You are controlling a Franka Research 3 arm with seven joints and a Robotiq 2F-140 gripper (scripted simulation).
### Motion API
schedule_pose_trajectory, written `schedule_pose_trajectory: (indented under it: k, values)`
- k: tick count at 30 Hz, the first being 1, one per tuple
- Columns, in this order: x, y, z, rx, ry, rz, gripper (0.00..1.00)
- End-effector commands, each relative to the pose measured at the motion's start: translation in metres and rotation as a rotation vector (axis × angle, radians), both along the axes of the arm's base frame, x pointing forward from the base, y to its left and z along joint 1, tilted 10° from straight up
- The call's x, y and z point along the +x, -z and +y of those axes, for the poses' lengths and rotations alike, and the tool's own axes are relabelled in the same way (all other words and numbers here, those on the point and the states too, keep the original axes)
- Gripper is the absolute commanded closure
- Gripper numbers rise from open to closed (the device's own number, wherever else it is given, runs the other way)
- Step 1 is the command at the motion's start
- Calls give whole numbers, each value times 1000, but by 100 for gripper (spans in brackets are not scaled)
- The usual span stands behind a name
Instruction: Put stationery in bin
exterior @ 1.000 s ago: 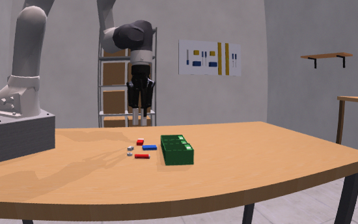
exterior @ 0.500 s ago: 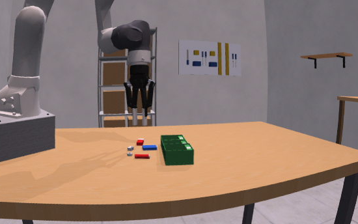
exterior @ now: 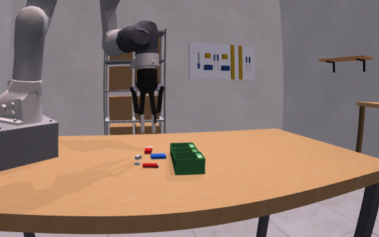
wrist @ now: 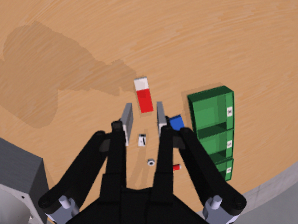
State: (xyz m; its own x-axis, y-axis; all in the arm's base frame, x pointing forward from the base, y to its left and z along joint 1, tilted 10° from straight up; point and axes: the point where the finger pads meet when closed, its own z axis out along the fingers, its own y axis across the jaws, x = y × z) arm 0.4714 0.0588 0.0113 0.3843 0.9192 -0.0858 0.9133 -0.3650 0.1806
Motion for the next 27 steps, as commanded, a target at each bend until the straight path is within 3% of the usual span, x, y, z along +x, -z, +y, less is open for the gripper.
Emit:
schedule_pose_trajectory:
  k: [1, 27]
  values:
    - [1, -1, 1, 15, -141, 33, 77]
    - [-1, -1, 0, 15, -141, 33, 77]
